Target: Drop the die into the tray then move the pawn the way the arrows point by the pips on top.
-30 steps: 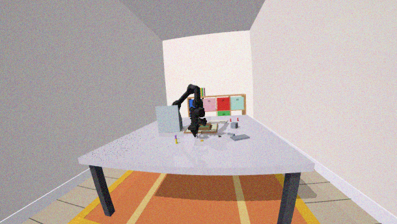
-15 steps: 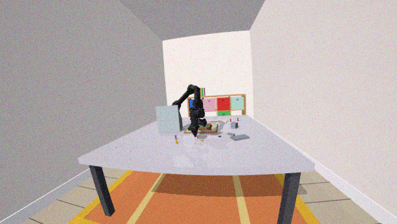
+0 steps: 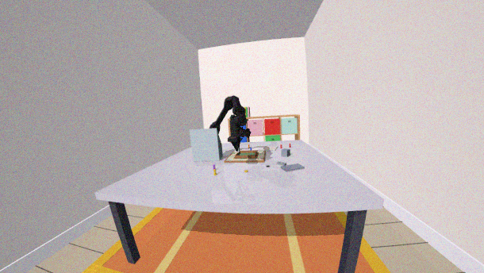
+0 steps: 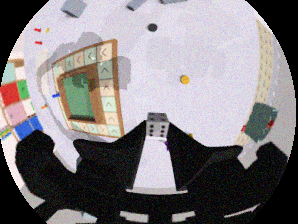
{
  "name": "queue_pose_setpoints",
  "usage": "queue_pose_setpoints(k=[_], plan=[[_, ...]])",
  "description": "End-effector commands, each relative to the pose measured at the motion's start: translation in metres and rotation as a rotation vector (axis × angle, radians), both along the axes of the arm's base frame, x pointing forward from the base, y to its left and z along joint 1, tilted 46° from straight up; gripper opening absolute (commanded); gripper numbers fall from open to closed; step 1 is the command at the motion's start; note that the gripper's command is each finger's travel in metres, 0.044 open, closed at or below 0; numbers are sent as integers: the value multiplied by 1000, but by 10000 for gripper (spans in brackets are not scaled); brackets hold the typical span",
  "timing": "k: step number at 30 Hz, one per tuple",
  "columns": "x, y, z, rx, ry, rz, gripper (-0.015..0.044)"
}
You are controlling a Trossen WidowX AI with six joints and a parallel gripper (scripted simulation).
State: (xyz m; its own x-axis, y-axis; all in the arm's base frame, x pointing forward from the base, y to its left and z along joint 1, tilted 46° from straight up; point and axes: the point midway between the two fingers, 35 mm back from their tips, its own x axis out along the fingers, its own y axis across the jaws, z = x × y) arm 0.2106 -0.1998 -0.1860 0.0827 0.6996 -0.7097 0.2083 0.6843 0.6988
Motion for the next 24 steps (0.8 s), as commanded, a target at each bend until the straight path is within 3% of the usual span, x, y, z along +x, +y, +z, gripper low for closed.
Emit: queue_pose_setpoints(k=[1, 24], plan=[[-6, -13, 18, 1, 4, 8, 0], [36, 41, 63, 14, 279, -281, 0]])
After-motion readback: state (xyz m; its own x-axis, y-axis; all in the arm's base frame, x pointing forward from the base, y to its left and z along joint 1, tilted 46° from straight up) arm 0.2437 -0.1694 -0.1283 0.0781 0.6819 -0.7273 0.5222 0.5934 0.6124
